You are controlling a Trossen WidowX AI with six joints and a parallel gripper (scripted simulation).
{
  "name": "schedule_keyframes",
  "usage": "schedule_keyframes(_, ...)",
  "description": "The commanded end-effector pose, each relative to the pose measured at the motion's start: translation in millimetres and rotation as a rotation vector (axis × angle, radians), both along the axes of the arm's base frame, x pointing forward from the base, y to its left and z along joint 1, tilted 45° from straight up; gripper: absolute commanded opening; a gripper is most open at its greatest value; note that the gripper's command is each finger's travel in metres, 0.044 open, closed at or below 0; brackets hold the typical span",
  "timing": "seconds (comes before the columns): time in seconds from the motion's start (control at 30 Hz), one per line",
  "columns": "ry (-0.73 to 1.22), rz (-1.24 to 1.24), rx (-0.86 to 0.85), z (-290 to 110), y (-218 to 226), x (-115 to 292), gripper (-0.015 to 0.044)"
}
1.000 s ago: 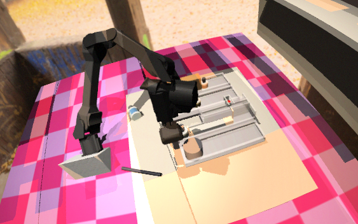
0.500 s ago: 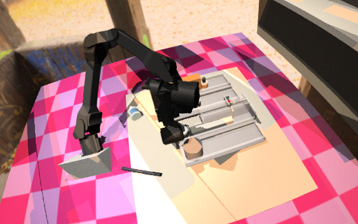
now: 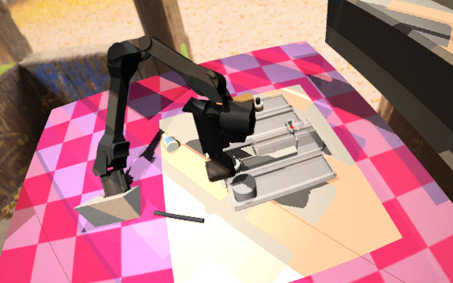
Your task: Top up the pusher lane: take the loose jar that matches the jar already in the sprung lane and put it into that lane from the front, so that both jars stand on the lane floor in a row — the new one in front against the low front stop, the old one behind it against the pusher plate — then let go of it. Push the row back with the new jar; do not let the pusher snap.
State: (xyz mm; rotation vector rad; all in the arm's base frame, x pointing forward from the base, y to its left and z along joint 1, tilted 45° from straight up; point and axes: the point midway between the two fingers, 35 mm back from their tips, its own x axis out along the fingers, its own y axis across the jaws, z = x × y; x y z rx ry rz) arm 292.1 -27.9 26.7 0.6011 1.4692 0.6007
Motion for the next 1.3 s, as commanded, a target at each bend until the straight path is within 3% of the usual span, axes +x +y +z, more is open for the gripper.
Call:
schedule_keyframes(0.0,-0.024,-0.005,0.000,2.0,-1.1,8.8,0.0000)
schedule_keyframes(1.27,-0.025,-0.005,0.000,4.7,-1.2,26.6,0.0000)
